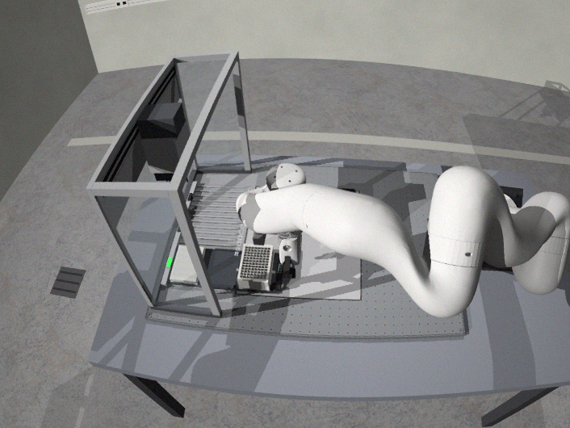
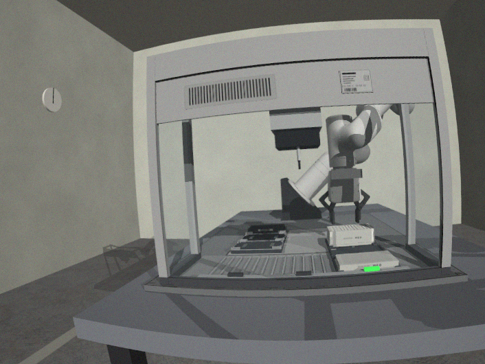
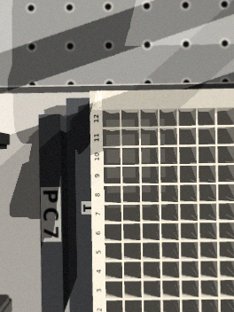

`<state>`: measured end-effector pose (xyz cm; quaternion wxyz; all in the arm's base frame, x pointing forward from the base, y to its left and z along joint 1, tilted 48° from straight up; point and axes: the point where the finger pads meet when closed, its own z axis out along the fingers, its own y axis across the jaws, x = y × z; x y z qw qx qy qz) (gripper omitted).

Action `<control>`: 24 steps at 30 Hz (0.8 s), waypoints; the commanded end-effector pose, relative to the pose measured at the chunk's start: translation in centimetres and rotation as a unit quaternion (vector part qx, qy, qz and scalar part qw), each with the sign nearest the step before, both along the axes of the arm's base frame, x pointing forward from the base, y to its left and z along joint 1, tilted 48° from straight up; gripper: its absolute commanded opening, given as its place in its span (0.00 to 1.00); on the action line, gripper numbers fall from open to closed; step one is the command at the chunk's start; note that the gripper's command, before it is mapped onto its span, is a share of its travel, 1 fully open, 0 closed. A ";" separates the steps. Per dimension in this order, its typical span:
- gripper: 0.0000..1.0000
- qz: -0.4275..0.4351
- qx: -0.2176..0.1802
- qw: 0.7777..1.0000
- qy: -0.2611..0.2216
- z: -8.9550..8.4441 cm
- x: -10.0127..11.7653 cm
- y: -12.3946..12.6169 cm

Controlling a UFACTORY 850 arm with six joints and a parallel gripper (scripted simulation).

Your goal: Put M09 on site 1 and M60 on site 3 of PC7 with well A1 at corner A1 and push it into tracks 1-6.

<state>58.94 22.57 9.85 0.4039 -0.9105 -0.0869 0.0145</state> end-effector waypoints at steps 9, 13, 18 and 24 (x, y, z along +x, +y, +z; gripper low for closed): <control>0.82 0.000 0.000 1.000 -0.001 1.3 0.3 -1.4; 0.82 0.000 0.000 1.000 -0.001 1.8 0.3 -1.9; 0.82 0.000 0.000 1.000 -0.001 2.3 0.4 -2.5; 0.82 0.000 0.000 1.000 -0.001 2.8 0.5 -3.0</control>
